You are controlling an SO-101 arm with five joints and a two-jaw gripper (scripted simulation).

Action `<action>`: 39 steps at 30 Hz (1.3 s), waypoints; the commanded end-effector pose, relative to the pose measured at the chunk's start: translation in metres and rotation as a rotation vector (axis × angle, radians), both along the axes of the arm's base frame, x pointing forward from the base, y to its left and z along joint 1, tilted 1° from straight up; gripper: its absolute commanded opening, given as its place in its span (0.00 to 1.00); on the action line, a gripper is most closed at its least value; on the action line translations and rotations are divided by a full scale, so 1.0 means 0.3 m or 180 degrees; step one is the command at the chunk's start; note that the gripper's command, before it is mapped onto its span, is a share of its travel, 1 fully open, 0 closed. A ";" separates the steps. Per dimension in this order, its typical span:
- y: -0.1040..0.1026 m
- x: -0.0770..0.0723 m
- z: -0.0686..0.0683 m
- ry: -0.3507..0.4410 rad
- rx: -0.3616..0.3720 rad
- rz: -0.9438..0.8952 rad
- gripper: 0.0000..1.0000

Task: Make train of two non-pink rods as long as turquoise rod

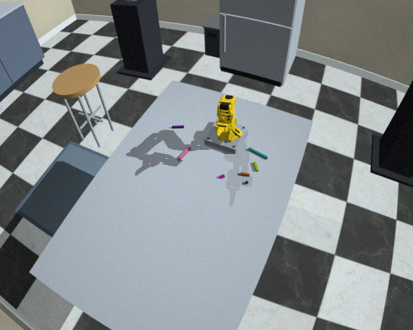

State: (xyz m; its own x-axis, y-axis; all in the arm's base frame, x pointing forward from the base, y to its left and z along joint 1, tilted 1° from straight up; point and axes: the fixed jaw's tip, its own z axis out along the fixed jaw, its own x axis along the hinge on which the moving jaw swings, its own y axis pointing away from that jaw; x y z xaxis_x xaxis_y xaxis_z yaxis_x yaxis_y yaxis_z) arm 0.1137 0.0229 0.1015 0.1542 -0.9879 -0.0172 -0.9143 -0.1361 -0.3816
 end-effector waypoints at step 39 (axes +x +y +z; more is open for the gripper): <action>-0.264 -0.043 -0.010 0.0047 0.0001 -0.2229 1.00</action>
